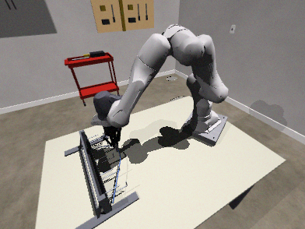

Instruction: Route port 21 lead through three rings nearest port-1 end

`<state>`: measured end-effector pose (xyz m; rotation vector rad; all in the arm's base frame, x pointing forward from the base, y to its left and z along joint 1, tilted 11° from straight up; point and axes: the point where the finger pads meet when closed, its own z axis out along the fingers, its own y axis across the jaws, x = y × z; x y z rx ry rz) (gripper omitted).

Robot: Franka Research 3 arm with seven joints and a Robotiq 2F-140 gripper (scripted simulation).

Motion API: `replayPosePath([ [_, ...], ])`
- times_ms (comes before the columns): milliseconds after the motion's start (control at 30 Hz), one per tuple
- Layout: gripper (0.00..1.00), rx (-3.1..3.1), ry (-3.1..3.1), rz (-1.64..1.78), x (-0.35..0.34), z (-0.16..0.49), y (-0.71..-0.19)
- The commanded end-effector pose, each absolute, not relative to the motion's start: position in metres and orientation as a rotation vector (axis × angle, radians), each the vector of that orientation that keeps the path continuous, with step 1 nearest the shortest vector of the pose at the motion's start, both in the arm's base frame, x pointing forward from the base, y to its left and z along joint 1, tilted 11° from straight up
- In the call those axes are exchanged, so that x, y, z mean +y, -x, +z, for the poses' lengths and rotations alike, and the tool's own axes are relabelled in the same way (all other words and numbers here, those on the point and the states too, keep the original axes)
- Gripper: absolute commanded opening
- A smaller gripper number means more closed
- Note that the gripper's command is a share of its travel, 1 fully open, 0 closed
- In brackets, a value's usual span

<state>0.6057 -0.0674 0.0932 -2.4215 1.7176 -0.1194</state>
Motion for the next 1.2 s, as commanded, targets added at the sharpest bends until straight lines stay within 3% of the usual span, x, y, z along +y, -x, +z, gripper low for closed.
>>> replayPosePath([
  [0,0.00,1.715,2.421,-0.124,-0.0680,0.0934,-0.6071],
  [1167,0.00,1.715,2.421,-0.124,-0.0686,0.1001,-0.6059],
])
